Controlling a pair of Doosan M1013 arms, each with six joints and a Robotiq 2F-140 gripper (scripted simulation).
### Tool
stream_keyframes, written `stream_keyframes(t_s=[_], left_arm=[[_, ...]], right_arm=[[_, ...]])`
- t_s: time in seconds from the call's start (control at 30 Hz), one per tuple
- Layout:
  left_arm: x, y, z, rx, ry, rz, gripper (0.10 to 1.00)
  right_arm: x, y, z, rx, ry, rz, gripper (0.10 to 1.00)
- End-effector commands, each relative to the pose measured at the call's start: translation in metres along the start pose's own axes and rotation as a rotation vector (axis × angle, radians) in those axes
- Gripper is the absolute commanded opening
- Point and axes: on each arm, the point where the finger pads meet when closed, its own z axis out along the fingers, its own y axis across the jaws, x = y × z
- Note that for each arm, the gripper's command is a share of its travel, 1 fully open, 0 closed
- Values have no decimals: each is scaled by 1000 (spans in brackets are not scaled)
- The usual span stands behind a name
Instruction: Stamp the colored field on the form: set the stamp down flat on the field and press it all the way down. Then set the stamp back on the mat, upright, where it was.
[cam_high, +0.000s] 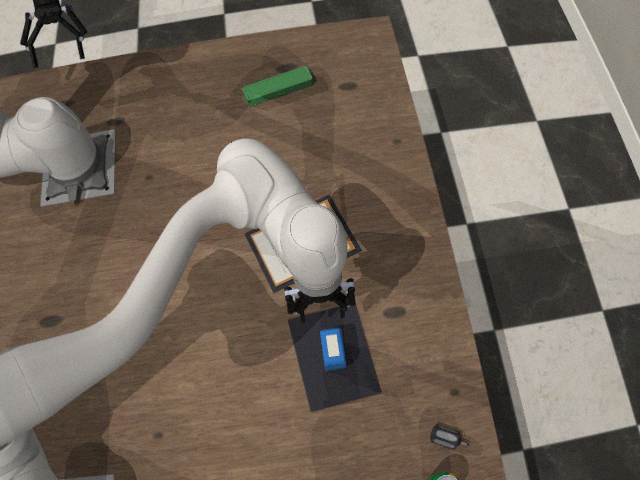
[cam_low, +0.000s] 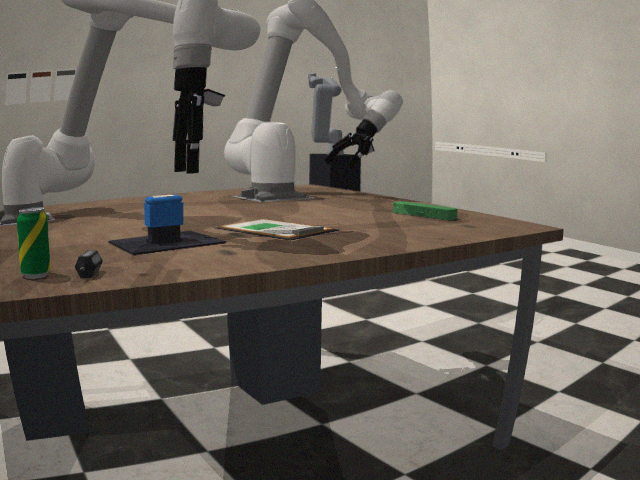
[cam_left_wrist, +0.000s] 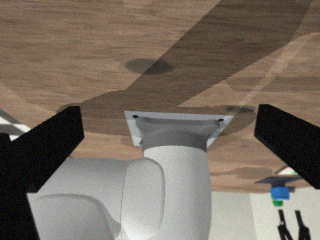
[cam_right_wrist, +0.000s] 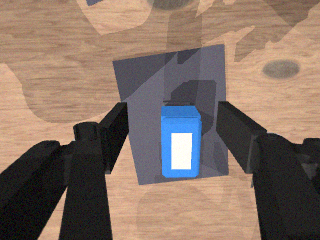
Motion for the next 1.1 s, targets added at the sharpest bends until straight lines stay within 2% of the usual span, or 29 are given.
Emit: stream_keyframes(t_s=[0.0, 0.3, 1.07], left_arm=[[1, 2, -4, -9, 2, 5, 1000], [1, 2, -4, -9, 2, 5, 1000], [1, 2, -4, -9, 2, 5, 1000]], right_arm=[[-22, 5, 2, -4, 2, -7, 572], [-53, 12, 7, -4, 2, -7, 572], [-61, 14, 8, -3, 1, -10, 572]])
